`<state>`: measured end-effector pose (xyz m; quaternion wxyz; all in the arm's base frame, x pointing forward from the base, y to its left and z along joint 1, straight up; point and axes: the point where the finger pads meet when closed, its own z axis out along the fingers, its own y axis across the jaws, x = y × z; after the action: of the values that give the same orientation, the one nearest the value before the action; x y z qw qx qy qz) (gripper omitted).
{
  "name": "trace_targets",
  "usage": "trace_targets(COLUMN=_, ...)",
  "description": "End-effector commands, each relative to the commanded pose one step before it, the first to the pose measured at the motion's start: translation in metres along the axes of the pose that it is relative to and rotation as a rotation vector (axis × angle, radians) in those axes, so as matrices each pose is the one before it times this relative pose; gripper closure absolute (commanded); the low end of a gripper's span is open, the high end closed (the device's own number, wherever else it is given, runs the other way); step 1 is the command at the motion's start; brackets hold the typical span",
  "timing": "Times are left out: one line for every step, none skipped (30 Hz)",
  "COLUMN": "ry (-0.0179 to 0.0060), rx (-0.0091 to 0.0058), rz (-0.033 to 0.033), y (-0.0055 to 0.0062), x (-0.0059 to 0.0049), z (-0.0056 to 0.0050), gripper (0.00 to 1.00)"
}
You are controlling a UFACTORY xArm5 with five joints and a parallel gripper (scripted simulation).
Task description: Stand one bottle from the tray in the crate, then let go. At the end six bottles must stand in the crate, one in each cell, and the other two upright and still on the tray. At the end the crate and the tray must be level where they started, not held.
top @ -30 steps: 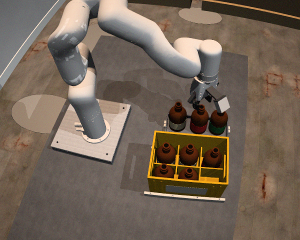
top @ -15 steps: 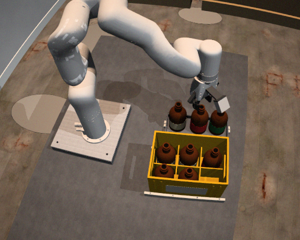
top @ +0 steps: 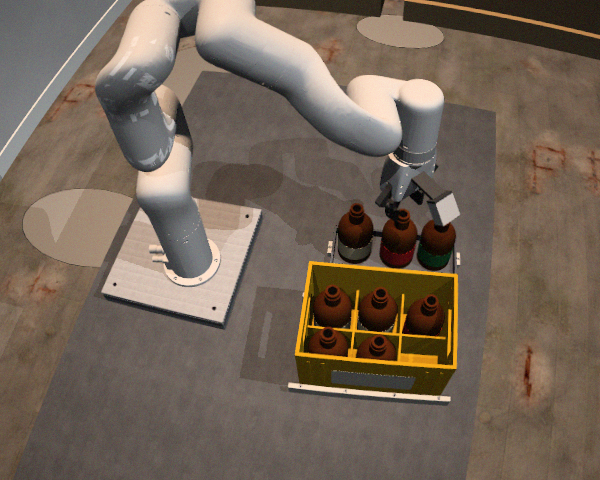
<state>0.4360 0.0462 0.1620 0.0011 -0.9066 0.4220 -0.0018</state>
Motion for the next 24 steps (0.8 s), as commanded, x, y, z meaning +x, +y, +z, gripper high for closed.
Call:
trace_targets(ry=0.00217, rx=0.00324, rz=0.0, y=-0.00093, x=0.00062, z=-0.00121, gripper=0.35)
trace_targets(ry=0.0, rx=0.0, rz=0.0, y=0.0, x=0.0, z=0.00019, gripper=0.35)
trace_targets(ry=0.0, rx=0.0, rz=0.0, y=0.0, x=0.0, z=0.00024, gripper=0.35)
trace_targets(ry=0.0, rx=0.0, rz=0.0, y=0.0, x=0.0, z=0.0003, gripper=0.35)
trace_targets(ry=0.0, rx=0.0, rz=0.0, y=0.0, x=0.0, z=0.00036, gripper=0.35)
trace_targets(ry=0.0, rx=0.0, rz=0.0, y=0.0, x=0.0, z=0.00042, gripper=0.35)
trace_targets(ry=0.0, rx=0.0, rz=0.0, y=0.0, x=0.0, z=0.00049, gripper=0.35)
trace_targets(ry=0.0, rx=0.0, rz=0.0, y=0.0, x=0.0, z=0.00055, gripper=0.35)
trace_targets(ry=0.0, rx=0.0, rz=0.0, y=0.0, x=0.0, z=0.00062, gripper=0.35)
trace_targets(ry=0.0, rx=0.0, rz=0.0, y=0.0, x=-0.00001, z=0.00068, gripper=0.35)
trace_targets(ry=0.0, rx=0.0, rz=0.0, y=0.0, x=-0.00001, z=0.00074, gripper=0.35)
trace_targets(ry=0.0, rx=0.0, rz=0.0, y=0.0, x=-0.00001, z=0.00081, gripper=0.35)
trace_targets(ry=0.0, rx=0.0, rz=0.0, y=0.00001, x=-0.00001, z=0.00086, gripper=0.35)
trace_targets(ry=0.0, rx=0.0, rz=0.0, y=0.00001, x=-0.00001, z=0.00092, gripper=0.35)
trace_targets(ry=0.0, rx=0.0, rz=0.0, y=0.0, x=0.0, z=0.00098, gripper=0.35)
trace_targets(ry=0.0, rx=0.0, rz=0.0, y=-0.00001, x=0.0, z=0.00103, gripper=0.35)
trace_targets(ry=0.0, rx=0.0, rz=0.0, y=0.0, x=0.0, z=0.0, gripper=0.35)
trace_targets(ry=0.0, rx=0.0, rz=0.0, y=0.0, x=0.0, z=0.0, gripper=0.35)
trace_targets(ry=0.0, rx=0.0, rz=0.0, y=0.0, x=0.0, z=0.00107, gripper=0.35)
trace_targets(ry=0.0, rx=0.0, rz=0.0, y=0.0, x=0.0, z=0.00111, gripper=0.35)
trace_targets(ry=0.0, rx=0.0, rz=0.0, y=0.0, x=0.0, z=0.00115, gripper=0.35)
trace_targets(ry=0.0, rx=0.0, rz=0.0, y=0.0, x=-0.00001, z=0.00118, gripper=0.35)
trace_targets(ry=0.0, rx=0.0, rz=0.0, y=0.00001, x=-0.00001, z=0.00121, gripper=0.35)
trace_targets(ry=0.0, rx=0.0, rz=0.0, y=0.0, x=0.0, z=0.00123, gripper=0.35)
